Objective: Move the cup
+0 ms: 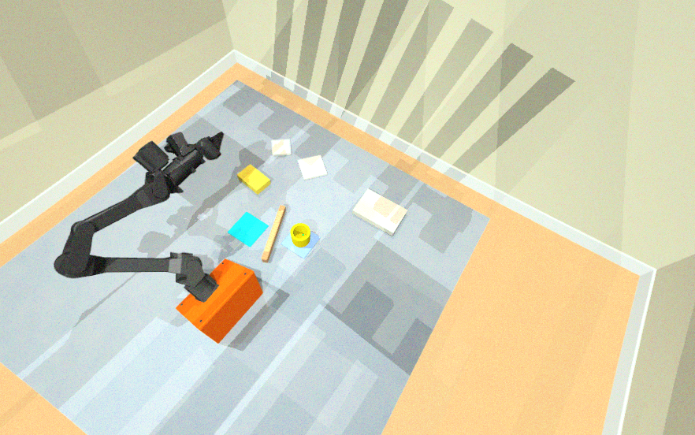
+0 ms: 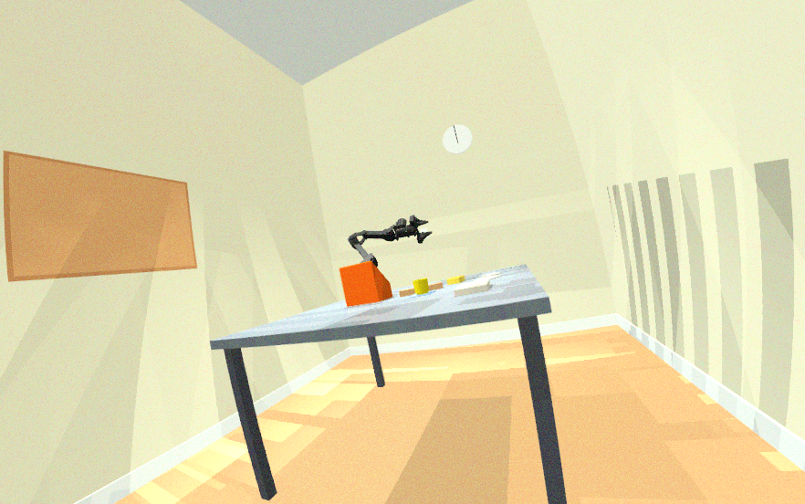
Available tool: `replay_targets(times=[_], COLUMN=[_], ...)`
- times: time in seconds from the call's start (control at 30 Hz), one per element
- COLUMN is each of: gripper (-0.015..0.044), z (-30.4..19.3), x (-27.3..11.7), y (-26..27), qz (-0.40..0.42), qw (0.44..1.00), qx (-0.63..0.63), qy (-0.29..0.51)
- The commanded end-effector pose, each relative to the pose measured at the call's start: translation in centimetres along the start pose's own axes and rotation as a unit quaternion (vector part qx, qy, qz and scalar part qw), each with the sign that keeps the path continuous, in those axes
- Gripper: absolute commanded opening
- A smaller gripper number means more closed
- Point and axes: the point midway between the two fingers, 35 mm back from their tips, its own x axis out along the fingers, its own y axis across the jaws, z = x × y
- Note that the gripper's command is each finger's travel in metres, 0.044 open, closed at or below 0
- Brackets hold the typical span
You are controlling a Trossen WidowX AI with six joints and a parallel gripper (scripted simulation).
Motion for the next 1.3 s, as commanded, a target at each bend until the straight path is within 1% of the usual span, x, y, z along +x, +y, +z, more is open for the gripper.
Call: replay_targets(times=[0.0, 0.03, 0.13, 0.27, 0.43, 0.57, 0.73, 0.93, 1.0, 1.27], gripper=[0.0374, 0.0348, 0.0269, 0.0166, 0.0166, 0.0166, 0.0166, 0.0166, 0.0166, 0.0166], z=[-0.3, -1.0, -5.6, -12.2, -20.2, -25.6, -31.1, -35.9, -36.2, -36.3], x=[0.2, 0.7, 2.9, 4.6, 4.5, 3.2, 0.7, -2.5, -2.6, -2.5], y=[0.0, -0.2, -1.1, -2.8, -4.9, -6.2, -7.3, -8.0, -7.9, -7.8], qz=[0.0, 0.002, 0.021, 0.073, 0.171, 0.265, 0.386, 0.509, 0.519, 0.52], qw=[1.0, 1.0, 0.988, 0.95, 0.882, 0.825, 0.764, 0.721, 0.718, 0.718], qx=[-0.005, -0.019, -0.093, -0.169, -0.213, -0.214, -0.18, -0.101, -0.091, -0.091], qy=[0.006, 0.024, 0.124, 0.254, 0.384, 0.452, 0.485, 0.46, 0.454, 0.453])
